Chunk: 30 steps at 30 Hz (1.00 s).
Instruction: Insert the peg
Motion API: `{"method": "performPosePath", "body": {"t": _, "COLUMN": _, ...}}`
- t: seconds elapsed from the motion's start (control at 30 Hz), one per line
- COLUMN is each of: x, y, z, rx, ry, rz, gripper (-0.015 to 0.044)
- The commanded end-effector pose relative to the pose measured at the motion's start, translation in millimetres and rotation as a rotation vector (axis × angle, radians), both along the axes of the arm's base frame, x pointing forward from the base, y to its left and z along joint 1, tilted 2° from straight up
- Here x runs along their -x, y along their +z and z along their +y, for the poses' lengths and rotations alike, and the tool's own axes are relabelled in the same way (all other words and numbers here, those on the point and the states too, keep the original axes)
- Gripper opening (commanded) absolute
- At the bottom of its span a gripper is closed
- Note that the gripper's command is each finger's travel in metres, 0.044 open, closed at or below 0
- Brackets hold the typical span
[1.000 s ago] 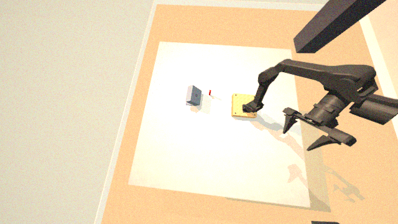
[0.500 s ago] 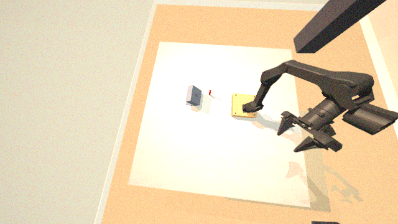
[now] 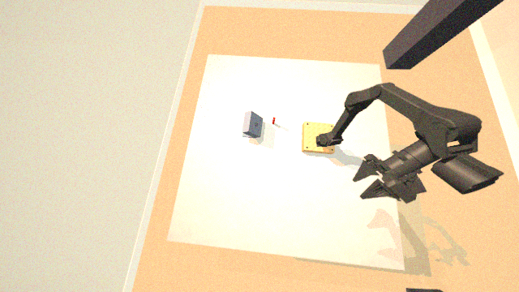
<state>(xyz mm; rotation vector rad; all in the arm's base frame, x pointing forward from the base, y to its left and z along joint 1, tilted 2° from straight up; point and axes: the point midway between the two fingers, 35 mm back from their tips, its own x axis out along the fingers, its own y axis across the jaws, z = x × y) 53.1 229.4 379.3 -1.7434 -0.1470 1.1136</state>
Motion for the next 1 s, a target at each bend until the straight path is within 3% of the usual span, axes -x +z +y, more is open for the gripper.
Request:
{"method": "performPosePath", "body": {"t": 0.0, "x": -5.9, "y": -8.1, "z": 4.8, "rx": -0.006, "ry": -0.064, "rz": 0.038, "gripper": 0.0440}}
{"method": "performPosePath", "body": {"t": 0.97, "x": -78.5, "y": -48.9, "z": 9.3, "rx": -0.246, "ry": -0.702, "rz": 0.352, "gripper": 0.0440}}
